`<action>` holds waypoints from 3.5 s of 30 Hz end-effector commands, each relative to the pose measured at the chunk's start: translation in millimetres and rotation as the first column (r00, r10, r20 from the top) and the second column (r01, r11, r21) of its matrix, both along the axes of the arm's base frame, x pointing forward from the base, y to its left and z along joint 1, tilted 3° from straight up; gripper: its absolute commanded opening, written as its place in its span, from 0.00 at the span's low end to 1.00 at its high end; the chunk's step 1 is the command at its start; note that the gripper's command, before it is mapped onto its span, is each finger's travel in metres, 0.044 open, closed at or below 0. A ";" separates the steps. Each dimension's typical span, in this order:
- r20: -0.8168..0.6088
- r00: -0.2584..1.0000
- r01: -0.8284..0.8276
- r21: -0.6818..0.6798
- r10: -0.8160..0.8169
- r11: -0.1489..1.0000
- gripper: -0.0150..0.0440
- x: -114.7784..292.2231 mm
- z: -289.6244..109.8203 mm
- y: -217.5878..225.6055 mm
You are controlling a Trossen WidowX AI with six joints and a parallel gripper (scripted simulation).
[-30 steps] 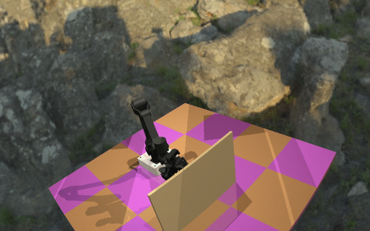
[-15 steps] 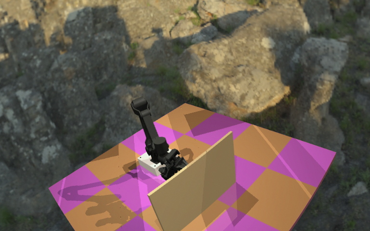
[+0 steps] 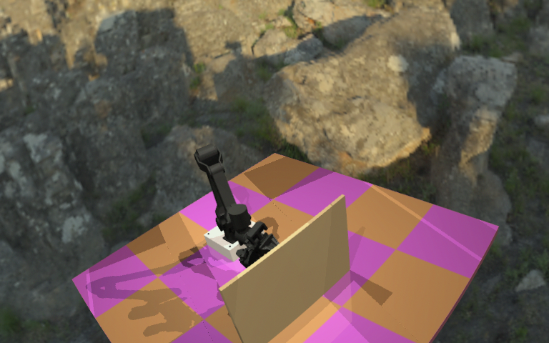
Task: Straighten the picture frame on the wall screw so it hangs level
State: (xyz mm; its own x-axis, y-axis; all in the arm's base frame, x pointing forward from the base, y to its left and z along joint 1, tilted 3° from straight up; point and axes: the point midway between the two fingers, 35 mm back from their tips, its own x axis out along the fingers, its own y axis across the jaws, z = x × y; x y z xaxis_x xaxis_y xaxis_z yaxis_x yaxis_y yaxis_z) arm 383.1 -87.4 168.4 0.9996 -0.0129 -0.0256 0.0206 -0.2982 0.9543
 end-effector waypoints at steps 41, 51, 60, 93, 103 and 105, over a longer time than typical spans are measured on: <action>0.000 1.000 -0.003 -0.105 0.003 0.995 0.25 0.1 -4.7 2.7; -0.001 1.000 -0.004 -0.156 0.004 0.988 0.25 0.1 -5.6 3.8; -0.002 1.000 -0.005 -0.198 0.004 0.980 0.25 0.0 -5.9 3.9; -0.006 1.000 -0.009 -0.324 0.007 0.946 0.43 0.2 -6.9 4.2; -0.006 1.000 -0.009 -0.319 0.007 0.948 0.69 -1.5 -6.5 4.0; -0.005 1.000 -0.007 -0.277 0.006 0.961 0.69 -15.4 -3.6 2.0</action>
